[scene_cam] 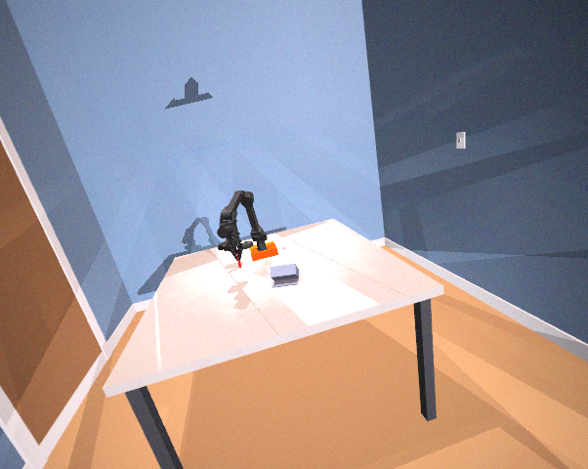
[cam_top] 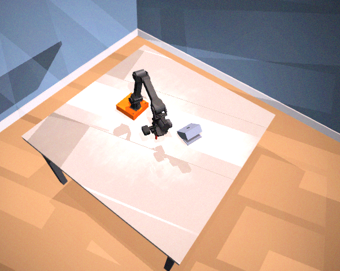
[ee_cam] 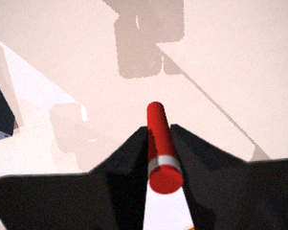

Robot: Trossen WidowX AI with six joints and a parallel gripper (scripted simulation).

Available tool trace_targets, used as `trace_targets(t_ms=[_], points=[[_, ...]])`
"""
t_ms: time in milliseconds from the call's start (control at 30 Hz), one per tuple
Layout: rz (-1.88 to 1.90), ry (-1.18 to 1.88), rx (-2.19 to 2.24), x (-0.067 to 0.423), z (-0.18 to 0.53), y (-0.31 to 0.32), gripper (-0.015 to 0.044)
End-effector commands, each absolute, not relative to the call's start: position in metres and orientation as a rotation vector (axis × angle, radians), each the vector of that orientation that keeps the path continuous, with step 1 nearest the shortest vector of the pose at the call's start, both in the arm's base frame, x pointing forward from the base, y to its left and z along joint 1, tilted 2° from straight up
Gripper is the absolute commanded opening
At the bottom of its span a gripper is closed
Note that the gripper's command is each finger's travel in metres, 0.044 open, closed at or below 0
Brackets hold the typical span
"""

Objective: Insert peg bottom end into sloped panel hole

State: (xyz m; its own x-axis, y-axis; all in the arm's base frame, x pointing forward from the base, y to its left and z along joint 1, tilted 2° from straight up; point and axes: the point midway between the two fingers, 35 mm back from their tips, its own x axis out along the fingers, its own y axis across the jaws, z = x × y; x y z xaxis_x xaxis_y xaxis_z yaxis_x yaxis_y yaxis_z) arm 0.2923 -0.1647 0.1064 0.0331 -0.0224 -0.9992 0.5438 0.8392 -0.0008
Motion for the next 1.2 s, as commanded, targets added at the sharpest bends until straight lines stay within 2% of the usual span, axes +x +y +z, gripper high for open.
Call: trace_targets(t_ms=[0,1167], points=[[-0.445,1.490,0.404,0.293,0.105,-0.161,0.0000],[-0.303,1.447,0.110,0.312,0.108,-0.120,0.0000]])
